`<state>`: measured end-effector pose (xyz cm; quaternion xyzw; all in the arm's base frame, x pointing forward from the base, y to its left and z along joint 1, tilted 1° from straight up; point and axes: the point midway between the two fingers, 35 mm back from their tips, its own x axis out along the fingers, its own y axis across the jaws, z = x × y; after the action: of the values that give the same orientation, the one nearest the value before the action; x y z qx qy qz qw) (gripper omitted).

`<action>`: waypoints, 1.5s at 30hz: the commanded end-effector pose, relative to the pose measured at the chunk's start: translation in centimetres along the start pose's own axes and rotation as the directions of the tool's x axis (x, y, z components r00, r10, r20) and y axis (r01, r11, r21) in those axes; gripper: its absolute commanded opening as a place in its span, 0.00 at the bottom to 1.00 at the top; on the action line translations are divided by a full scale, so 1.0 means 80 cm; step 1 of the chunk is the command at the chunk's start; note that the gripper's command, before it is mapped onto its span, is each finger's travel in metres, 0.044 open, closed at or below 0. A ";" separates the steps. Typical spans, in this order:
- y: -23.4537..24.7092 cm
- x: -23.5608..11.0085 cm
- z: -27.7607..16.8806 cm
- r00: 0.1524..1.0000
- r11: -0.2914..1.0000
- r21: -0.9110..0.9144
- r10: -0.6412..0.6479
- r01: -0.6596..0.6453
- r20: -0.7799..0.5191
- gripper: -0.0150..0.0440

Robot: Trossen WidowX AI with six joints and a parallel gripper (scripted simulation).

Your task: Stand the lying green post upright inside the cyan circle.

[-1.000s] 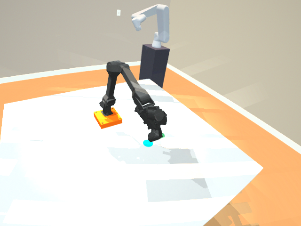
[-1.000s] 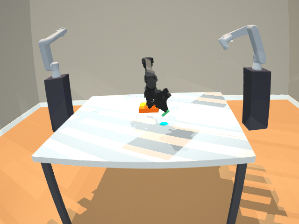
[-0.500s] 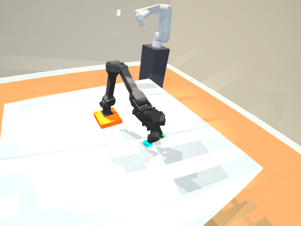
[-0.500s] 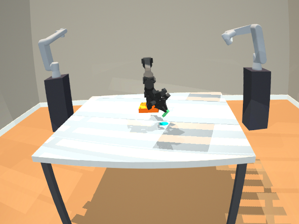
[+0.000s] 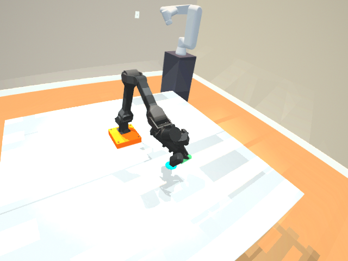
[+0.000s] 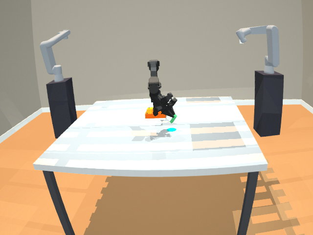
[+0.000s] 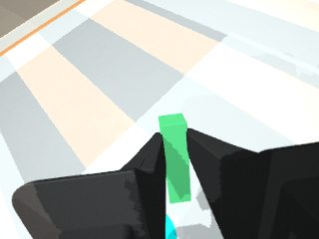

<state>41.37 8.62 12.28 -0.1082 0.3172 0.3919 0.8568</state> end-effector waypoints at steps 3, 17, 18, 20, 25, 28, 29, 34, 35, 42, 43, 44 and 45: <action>0.000 -0.002 0.001 0.999 1.000 0.004 0.006 -0.006 0.039 0.29; -0.002 -0.008 0.000 0.992 1.000 0.002 0.018 -0.019 0.124 0.29; -0.002 -0.008 -0.001 0.991 1.000 0.001 0.019 -0.020 0.130 0.29; -0.002 -0.009 -0.001 0.990 1.000 0.000 0.021 -0.022 0.142 0.29; -0.002 -0.012 -0.001 0.985 1.000 -0.003 0.027 -0.027 0.171 0.29; -0.002 -0.013 -0.002 0.982 1.000 -0.006 0.030 -0.030 0.188 0.29; -0.001 -0.014 -0.002 0.980 1.000 -0.007 0.031 -0.031 0.194 0.29; -0.001 -0.017 -0.003 0.974 0.999 -0.012 0.037 -0.036 0.222 0.29; -0.001 -0.018 -0.003 0.973 0.999 -0.013 0.039 -0.037 0.227 0.29; 0.001 -0.022 -0.005 0.963 0.999 -0.021 0.048 -0.044 0.264 0.29; 0.001 -0.023 -0.005 0.962 0.999 -0.023 0.049 -0.045 0.270 0.29; 0.001 -0.024 -0.005 0.960 0.999 -0.024 0.051 -0.046 0.275 0.29; 0.001 -0.024 -0.005 0.959 0.999 -0.026 0.052 -0.047 0.280 0.29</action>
<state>40.33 7.36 13.05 -0.0559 0.1986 0.4245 0.8816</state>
